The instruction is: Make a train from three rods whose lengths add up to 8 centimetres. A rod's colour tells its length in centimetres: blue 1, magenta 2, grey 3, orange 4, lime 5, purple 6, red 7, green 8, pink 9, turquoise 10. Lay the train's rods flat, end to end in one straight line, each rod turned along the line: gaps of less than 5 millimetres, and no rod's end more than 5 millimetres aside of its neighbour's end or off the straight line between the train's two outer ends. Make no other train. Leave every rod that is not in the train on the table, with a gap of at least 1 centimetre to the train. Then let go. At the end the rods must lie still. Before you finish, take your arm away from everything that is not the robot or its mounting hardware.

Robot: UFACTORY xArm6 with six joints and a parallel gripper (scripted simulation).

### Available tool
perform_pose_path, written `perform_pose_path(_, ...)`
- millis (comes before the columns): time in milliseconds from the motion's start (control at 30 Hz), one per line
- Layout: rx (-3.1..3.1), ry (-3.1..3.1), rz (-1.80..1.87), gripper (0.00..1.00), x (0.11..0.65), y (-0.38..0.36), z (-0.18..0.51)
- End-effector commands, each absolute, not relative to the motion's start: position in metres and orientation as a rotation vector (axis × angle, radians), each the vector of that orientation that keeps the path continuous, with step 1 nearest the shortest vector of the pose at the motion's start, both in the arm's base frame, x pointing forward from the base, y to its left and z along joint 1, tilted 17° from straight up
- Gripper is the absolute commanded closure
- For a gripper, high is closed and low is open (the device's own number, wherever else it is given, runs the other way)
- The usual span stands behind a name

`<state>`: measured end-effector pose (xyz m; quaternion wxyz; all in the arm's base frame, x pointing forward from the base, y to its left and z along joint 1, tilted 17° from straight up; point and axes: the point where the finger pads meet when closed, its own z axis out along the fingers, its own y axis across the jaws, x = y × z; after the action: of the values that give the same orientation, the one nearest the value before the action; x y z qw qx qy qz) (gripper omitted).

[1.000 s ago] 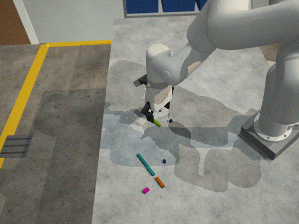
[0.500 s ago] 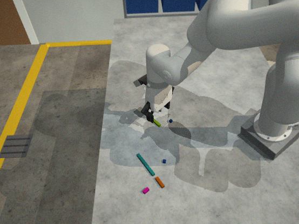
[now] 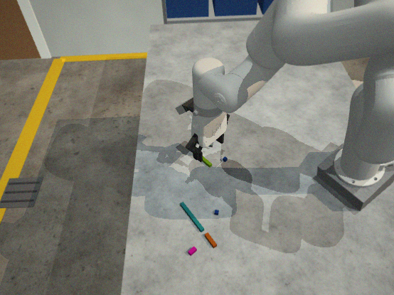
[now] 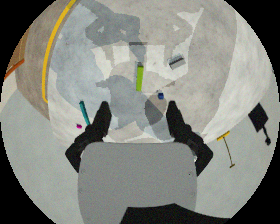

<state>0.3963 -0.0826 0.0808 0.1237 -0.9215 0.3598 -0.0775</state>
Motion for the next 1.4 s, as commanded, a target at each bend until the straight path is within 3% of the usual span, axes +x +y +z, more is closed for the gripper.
perform_pose_path(0, -2.687, 1.049, -0.231, 0.0, 0.397, -0.083, 0.082)
perform_pose_path(533, -2.845, 0.616, -0.282, 0.0, 0.408, -0.053, 0.089)
perform_pose_path(1367, -2.857, -1.003, -0.428, 0.0, 0.425, 0.06, 0.114)
